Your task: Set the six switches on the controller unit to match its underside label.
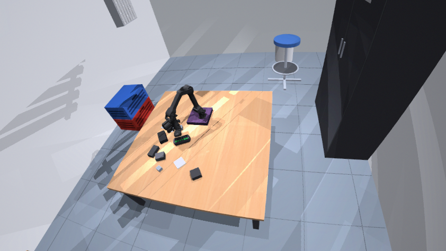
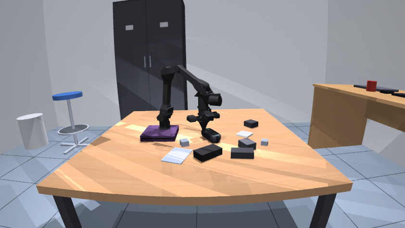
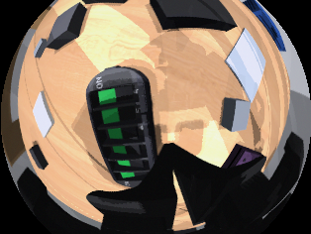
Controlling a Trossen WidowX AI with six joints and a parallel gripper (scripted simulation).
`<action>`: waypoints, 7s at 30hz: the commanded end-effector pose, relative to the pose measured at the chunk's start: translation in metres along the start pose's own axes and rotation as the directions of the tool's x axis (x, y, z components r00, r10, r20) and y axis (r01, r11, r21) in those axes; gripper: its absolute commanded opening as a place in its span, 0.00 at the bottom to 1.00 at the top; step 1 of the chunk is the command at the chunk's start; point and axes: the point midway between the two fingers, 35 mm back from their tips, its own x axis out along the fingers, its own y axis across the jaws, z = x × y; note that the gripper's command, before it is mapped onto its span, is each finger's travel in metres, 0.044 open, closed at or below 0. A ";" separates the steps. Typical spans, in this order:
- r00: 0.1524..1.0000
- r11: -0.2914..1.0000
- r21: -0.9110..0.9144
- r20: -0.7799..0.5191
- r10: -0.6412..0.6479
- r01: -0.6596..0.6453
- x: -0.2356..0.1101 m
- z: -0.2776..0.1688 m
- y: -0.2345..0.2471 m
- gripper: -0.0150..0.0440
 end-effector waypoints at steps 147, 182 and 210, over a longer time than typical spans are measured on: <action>0.957 0.957 -0.004 0.001 0.291 -0.291 0.055 0.051 -0.009 0.25; 0.960 0.960 0.007 0.011 0.280 -0.280 0.042 0.054 0.001 0.25; 0.991 0.992 -0.061 -0.070 -0.112 0.107 0.005 -0.016 0.074 0.25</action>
